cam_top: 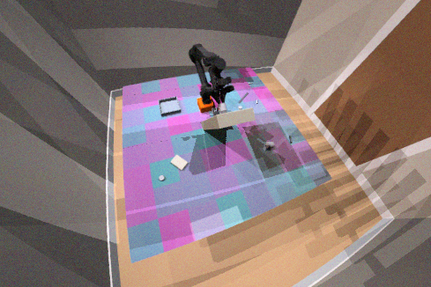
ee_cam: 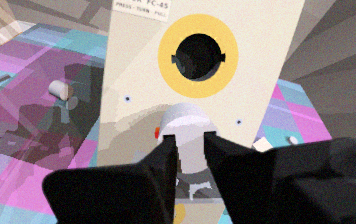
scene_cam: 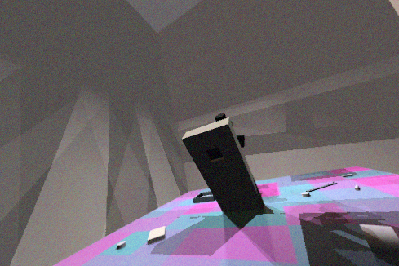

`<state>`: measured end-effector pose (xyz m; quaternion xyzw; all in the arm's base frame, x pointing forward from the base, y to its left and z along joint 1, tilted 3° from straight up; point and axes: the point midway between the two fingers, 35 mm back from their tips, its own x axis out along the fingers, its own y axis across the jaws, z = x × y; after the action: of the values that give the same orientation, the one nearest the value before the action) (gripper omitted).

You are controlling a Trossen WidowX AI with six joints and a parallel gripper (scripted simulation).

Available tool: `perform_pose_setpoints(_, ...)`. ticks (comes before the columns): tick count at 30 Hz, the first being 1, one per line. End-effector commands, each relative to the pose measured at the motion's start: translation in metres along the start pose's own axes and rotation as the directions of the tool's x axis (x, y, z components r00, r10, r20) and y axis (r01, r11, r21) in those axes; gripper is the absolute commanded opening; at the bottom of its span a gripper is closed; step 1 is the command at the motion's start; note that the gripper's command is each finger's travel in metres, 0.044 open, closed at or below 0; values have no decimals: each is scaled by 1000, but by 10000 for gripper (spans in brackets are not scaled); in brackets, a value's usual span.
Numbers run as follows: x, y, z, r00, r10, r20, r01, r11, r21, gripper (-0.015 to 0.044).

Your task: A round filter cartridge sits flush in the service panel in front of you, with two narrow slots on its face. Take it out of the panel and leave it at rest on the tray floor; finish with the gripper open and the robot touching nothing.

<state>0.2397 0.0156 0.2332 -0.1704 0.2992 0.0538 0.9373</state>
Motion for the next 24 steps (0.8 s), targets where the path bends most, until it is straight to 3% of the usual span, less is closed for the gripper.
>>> perform_pose_setpoints(1, 2, 3, -12, 1000, -5, 3, 5, 1000, 6, 0)
perform_pose_setpoints(4, 3, 5, -17, 1000, -5, 3, 5, 1000, 6, 0)
perform_pose_setpoints(8, 2, 4, -12, 1000, 1, -3, -1, 1000, 0, 105)
perform_pose_setpoints(24, 0, 0, -1, 1000, -5, 3, 5, 1000, 6, 107)
